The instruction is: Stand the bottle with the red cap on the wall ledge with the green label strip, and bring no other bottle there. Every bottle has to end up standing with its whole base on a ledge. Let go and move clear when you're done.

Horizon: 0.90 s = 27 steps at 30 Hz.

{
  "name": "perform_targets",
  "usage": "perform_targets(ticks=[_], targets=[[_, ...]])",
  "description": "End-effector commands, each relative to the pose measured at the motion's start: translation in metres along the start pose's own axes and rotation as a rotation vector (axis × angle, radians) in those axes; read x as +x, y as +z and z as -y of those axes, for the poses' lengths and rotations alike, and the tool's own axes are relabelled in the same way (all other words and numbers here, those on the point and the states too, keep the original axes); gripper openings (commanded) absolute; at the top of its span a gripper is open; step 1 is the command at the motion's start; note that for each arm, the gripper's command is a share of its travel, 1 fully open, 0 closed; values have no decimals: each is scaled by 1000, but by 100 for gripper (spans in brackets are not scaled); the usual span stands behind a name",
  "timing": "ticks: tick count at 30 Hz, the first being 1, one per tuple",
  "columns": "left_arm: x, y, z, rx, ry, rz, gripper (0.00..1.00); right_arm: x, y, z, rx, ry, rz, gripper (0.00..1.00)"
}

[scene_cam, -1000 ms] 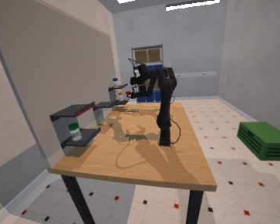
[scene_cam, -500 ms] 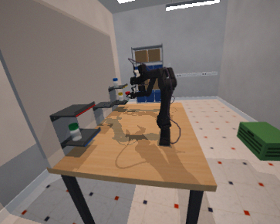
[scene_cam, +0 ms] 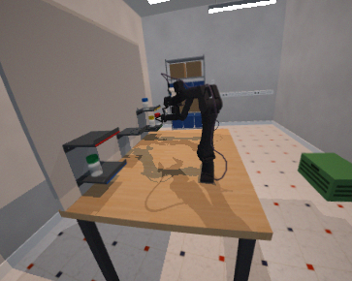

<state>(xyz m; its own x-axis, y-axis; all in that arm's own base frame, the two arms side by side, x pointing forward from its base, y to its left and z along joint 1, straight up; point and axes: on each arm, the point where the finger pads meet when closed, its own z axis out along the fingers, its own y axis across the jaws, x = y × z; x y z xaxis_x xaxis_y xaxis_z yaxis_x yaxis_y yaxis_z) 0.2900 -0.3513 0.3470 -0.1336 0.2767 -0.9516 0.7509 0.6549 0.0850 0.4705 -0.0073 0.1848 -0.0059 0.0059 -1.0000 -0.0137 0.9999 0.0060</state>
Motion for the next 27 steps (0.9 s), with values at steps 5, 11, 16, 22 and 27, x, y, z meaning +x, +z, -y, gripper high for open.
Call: perform_targets(ticks=[5,11,16,22,27], targets=[[-12,-6,0,3,1,34,89,-21,37,5,11,-9,72,52],[-12,-6,0,3,1,34,89,-23,45,5,10,-10,80,52],[-12,-6,0,3,1,34,89,-24,47,5,9,-10,83,52],[-12,-6,0,3,1,34,89,-25,47,5,9,-10,85,52],[-12,-6,0,3,1,34,89,-22,47,6,18,-12,80,52]])
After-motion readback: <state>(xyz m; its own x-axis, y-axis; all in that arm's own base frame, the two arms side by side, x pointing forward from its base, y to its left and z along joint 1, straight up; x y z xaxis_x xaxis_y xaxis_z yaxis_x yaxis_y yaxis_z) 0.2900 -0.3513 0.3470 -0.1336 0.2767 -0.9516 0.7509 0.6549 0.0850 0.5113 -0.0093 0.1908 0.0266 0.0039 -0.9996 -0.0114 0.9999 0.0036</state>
